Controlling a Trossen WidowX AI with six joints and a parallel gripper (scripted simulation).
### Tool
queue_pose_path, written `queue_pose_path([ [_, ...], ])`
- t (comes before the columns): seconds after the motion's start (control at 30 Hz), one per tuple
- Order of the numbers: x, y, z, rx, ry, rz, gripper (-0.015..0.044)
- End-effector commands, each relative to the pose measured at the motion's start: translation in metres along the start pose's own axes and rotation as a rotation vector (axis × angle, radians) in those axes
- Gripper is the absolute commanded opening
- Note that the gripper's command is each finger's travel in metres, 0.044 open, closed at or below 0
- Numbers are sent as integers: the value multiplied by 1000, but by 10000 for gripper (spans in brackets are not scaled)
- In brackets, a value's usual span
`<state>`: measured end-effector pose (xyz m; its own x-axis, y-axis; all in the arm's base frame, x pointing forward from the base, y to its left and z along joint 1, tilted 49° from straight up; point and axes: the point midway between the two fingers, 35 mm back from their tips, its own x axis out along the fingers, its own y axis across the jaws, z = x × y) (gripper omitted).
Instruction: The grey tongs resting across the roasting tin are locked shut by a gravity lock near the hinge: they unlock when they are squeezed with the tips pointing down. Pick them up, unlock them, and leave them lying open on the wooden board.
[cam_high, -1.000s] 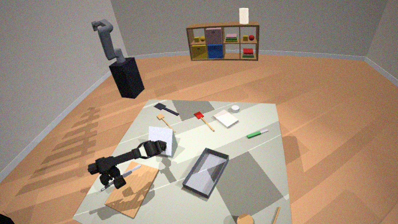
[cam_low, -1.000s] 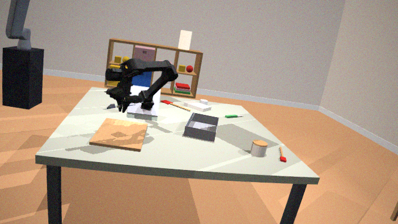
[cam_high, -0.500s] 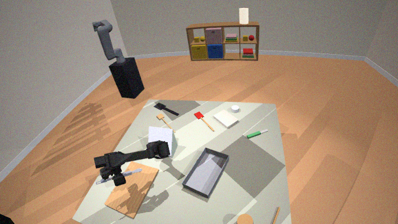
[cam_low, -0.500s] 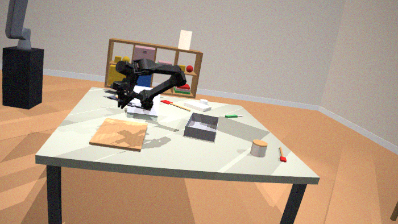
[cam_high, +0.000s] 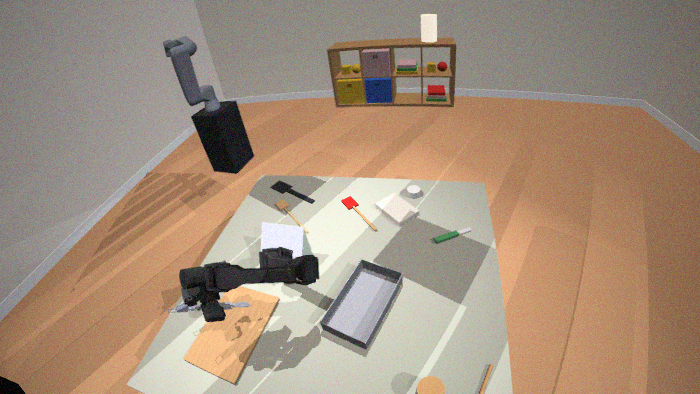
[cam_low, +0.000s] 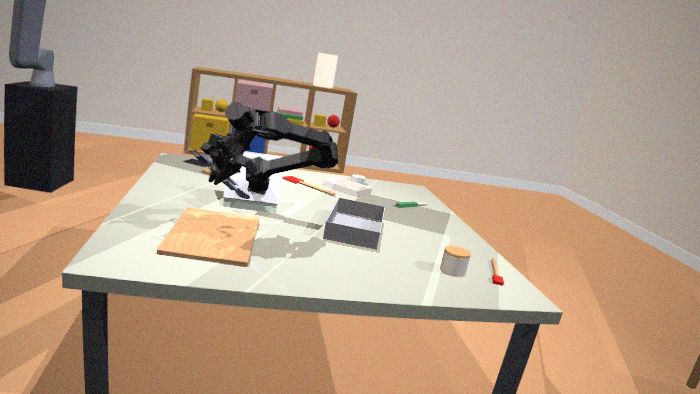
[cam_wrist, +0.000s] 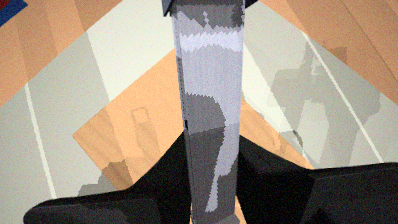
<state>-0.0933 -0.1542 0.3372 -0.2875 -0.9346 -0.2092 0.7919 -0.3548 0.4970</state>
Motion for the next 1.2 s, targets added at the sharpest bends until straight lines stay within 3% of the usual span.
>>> queue_pose_path([
  [0.0,-6,3,-2,-8,-69,6,-150],
  [0.43,-15,5,-12,-26,-219,23,-150],
  [1.17,-15,5,-12,-26,-221,24,-150],
])
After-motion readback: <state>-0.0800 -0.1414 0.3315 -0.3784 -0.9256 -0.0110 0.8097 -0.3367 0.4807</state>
